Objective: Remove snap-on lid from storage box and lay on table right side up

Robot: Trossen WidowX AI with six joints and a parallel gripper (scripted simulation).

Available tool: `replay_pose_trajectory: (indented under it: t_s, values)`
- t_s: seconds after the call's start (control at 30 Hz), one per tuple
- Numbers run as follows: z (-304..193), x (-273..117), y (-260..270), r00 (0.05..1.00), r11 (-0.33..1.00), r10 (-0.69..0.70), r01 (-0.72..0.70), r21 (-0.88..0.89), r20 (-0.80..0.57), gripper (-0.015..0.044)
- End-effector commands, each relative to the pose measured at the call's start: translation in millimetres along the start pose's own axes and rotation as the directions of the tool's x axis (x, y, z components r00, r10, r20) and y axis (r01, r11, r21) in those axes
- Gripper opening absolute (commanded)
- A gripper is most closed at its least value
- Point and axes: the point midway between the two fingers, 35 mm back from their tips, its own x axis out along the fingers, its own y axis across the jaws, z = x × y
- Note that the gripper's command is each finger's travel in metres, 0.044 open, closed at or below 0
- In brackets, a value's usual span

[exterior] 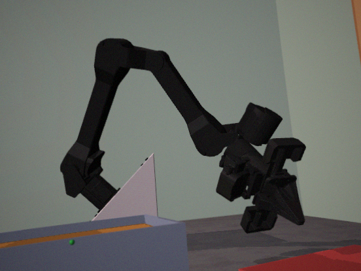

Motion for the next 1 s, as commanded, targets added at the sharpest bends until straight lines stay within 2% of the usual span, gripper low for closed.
replay_pose_trajectory:
  t_s: [0.0,0.33,0.4,0.6,0.97]
  values:
    - [-0.1,3.4,-6.3,1.000,1.000,-0.007,0.007,-0.010,-0.001,0.0000]
    - [0.0,0.5,-0.6,1.000,1.000,0.000,0.000,0.000,0.000,0.0263]
    - [0.0,0.5,-0.6,1.000,1.000,0.000,0.000,0.000,0.000,0.0275]
    - [-0.2,-7.9,-7.5,1.000,1.000,-0.007,0.007,-0.009,-0.002,0.0433]
    - [-0.5,-25.2,-21.9,1.000,1.000,-0.009,0.009,-0.010,-0.003,0.0440]
